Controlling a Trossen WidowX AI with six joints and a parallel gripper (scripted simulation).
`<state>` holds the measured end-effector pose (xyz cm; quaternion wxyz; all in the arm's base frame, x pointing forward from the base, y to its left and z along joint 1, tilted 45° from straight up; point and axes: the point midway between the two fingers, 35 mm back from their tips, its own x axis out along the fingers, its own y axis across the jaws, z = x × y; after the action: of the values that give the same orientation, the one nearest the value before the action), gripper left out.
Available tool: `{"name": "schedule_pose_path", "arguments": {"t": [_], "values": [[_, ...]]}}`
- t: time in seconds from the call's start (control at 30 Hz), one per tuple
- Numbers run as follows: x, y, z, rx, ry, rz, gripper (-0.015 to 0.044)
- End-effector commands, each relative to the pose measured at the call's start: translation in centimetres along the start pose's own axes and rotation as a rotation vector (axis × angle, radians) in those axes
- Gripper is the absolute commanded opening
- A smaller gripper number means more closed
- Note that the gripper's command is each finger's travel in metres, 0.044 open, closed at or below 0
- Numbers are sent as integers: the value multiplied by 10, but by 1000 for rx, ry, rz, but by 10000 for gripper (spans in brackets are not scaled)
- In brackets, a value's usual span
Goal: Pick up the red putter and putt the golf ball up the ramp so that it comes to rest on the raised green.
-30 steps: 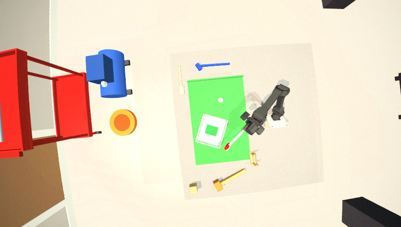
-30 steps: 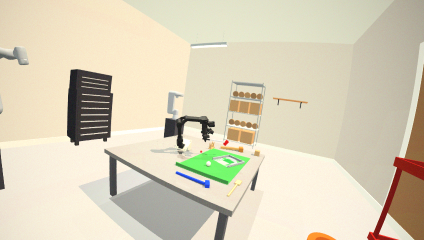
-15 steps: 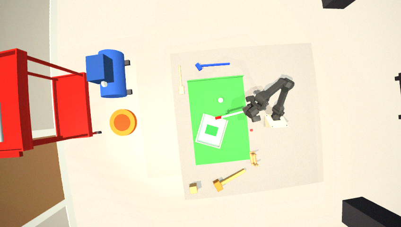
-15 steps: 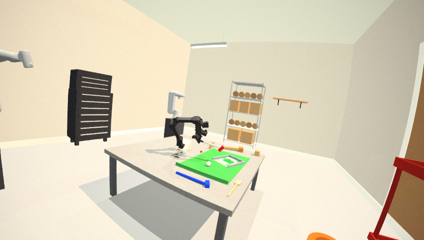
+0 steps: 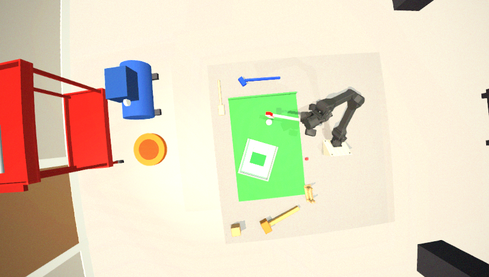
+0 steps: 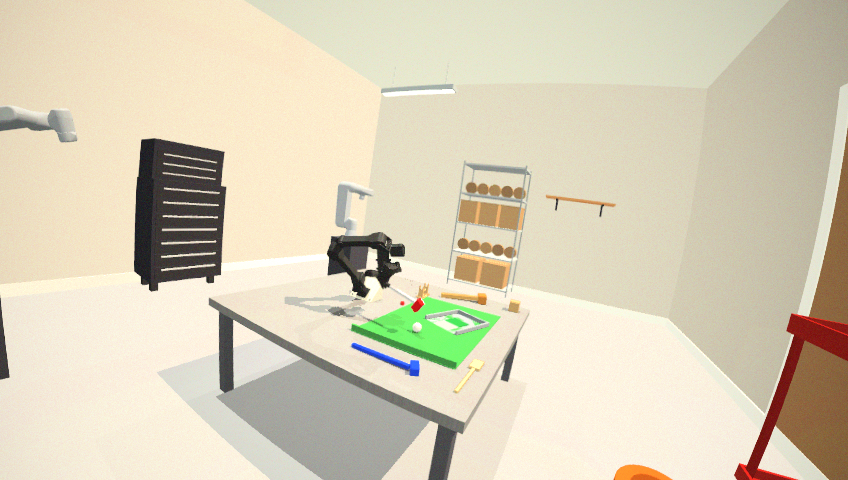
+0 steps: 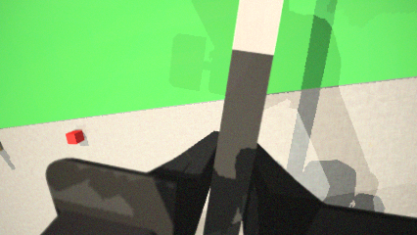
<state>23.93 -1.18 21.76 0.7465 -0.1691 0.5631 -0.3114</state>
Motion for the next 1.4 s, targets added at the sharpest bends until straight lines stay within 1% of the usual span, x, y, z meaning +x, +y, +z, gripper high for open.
{"name": "schedule_pose_path", "arguments": {"t": [0.0,0.3,1.03,1.37], "values": [[3,-2,-1,20,5,-14,0],[38,-3,-2,87,122,-93,0],[67,-6,-5,89,124,-96,0],[66,-4,-5,88,135,-94,0]]}}
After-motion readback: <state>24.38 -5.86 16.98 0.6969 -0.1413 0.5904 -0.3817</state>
